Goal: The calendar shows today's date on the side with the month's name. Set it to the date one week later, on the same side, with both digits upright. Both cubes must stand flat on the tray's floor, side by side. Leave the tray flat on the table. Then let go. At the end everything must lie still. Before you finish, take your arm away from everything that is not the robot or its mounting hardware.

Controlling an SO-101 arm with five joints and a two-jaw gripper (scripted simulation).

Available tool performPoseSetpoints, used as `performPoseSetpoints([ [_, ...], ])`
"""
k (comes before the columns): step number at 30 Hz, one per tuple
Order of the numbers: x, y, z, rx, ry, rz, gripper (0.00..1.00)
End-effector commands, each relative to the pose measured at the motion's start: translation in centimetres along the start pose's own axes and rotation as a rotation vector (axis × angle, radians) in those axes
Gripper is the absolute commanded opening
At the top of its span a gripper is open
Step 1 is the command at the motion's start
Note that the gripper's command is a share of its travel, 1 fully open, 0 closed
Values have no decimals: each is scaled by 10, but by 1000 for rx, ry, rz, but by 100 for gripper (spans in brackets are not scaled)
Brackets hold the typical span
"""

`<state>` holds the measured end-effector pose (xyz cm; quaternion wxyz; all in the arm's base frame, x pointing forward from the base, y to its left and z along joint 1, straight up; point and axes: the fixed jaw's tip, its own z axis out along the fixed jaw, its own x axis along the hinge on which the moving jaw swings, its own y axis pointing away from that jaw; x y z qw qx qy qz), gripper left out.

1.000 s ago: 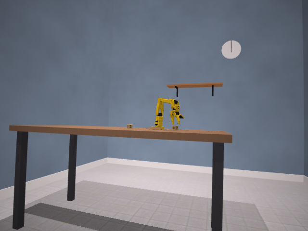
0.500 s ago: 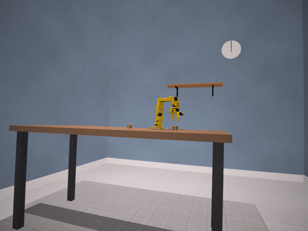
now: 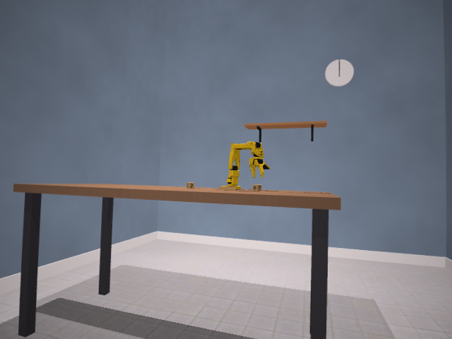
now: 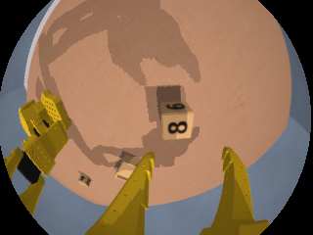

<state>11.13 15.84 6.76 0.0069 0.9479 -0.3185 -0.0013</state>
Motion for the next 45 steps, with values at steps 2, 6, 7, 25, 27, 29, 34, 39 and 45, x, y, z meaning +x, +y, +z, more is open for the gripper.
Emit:
performPoseSetpoints([
  [2, -2, -6, -12, 72, -4, -5, 36],
  [6, -2, -8, -19, 111, -6, -5, 36],
  [7, -2, -8, -22, 128, -7, -5, 36],
  [25, -1, -5, -93, 538, -23, -5, 35],
  [27, -1, -4, -96, 557, -24, -5, 35],
  [29, -1, -3, -98, 566, -24, -5, 35],
  [34, -1, -3, -98, 567, -24, -5, 35],
  [39, 0, -3, -98, 567, -24, 9, 35],
  [45, 9, -4, -98, 567, -23, 96, 35],
])
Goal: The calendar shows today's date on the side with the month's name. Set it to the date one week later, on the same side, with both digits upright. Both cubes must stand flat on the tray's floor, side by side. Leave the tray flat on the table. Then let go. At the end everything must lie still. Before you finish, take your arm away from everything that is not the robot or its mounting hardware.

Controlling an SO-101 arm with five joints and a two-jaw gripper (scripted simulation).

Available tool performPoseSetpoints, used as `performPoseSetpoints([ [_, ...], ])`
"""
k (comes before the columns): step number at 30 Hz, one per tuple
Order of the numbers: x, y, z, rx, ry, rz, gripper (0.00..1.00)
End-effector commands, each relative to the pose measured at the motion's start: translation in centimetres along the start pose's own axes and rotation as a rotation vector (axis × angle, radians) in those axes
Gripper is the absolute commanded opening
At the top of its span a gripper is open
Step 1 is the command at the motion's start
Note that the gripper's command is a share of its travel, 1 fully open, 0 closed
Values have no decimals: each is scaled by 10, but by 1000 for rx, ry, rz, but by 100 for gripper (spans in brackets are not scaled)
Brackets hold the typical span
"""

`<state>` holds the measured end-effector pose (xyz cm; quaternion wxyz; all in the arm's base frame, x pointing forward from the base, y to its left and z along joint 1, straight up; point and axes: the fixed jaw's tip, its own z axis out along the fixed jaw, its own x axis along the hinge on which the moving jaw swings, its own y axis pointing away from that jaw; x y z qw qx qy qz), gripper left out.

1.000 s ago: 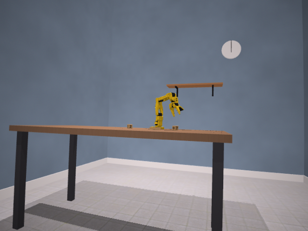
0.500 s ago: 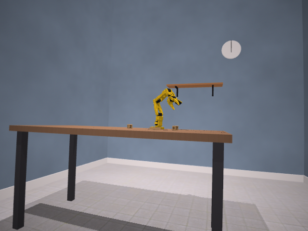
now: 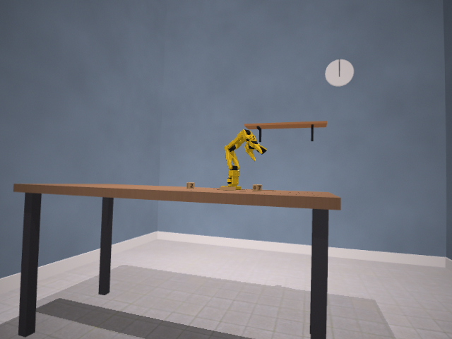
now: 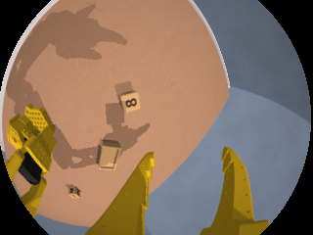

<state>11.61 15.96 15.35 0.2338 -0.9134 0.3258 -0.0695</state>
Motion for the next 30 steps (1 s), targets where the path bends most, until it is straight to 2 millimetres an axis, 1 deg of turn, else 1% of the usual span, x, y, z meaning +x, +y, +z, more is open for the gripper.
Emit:
performPoseSetpoints([
  [1, 8, -8, -10, 62, 17, 81, 35],
  [3, 15, -8, -9, 64, 33, 137, 35],
  [5, 15, -8, -9, 64, 33, 137, 35],
  [8, 27, -8, -10, 68, 62, 244, 35],
  [14, 61, -6, -12, 89, 144, 538, 35],
  [20, 104, 5, -19, 135, 249, 919, 35],
  [22, 104, 5, -19, 135, 249, 919, 35],
  [26, 135, 19, -27, 183, 326, 1200, 35],
  [30, 165, 38, -38, 232, 396, 1451, 35],
])
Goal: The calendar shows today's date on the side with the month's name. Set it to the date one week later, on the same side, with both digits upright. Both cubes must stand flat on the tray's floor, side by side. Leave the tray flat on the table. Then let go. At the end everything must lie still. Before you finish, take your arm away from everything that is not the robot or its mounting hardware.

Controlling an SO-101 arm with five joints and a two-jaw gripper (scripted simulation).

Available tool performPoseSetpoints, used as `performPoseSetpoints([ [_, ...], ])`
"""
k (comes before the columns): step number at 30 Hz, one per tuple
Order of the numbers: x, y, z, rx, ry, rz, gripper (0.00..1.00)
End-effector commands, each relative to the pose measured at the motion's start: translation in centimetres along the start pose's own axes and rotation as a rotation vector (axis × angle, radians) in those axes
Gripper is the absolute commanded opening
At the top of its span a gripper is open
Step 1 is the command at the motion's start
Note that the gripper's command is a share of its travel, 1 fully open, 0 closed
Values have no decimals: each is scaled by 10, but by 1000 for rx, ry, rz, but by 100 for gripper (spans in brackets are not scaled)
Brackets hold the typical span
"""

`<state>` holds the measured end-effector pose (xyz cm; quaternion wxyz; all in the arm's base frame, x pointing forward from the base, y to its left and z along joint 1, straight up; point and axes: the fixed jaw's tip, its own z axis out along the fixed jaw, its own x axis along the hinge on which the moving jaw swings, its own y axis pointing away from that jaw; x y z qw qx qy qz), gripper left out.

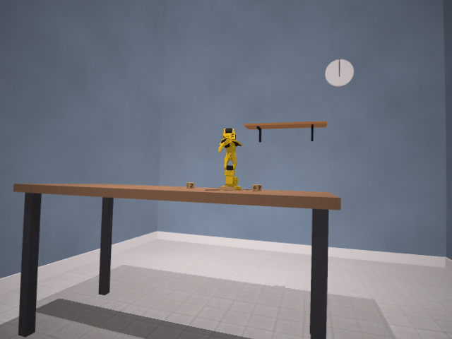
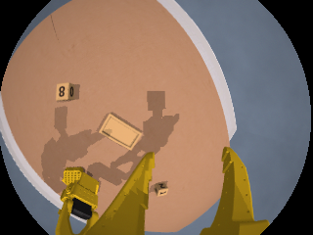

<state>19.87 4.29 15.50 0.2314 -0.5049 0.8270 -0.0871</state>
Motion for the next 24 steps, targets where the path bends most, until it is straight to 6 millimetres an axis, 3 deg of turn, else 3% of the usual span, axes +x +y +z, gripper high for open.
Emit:
performPoseSetpoints([
  [1, 23, -33, -5, 82, 24, 266, 35],
  [7, 71, -59, -10, 170, 103, 660, 35],
  [9, 71, -59, -10, 170, 103, 660, 35],
  [10, 79, -62, -12, 224, 118, 836, 35],
  [18, 138, -75, -26, 355, 179, 1278, 35],
  [24, 169, -75, -37, 453, 198, 1543, 35],
])
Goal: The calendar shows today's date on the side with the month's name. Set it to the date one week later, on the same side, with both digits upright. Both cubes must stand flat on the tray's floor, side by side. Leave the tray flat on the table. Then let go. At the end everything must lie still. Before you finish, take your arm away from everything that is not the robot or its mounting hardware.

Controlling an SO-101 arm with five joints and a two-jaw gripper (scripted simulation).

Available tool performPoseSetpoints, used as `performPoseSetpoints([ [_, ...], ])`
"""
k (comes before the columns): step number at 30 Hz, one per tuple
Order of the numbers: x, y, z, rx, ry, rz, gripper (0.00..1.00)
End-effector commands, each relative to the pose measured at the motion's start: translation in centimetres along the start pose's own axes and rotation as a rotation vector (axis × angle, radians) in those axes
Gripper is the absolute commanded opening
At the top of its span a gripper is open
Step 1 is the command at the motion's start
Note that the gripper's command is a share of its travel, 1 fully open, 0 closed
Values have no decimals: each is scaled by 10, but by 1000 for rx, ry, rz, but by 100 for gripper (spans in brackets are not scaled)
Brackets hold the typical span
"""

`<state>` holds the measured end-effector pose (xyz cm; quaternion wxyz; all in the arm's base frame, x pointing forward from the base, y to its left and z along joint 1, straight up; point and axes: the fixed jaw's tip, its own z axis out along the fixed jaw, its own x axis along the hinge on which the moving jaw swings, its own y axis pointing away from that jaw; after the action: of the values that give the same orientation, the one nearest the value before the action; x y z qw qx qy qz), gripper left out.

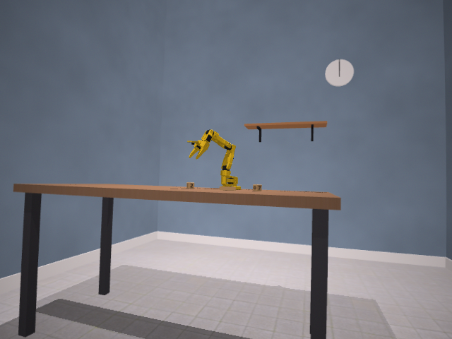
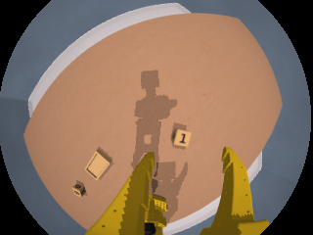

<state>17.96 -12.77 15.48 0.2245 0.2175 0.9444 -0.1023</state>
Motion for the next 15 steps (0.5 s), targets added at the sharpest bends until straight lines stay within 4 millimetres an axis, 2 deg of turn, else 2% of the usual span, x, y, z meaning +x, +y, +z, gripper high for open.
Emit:
performPoseSetpoints([
  [1, -8, -17, -6, 40, -49, 123, 35],
  [8, -5, -34, -6, 78, -45, 255, 35],
  [15, -4, -40, -6, 90, -44, 297, 35],
])
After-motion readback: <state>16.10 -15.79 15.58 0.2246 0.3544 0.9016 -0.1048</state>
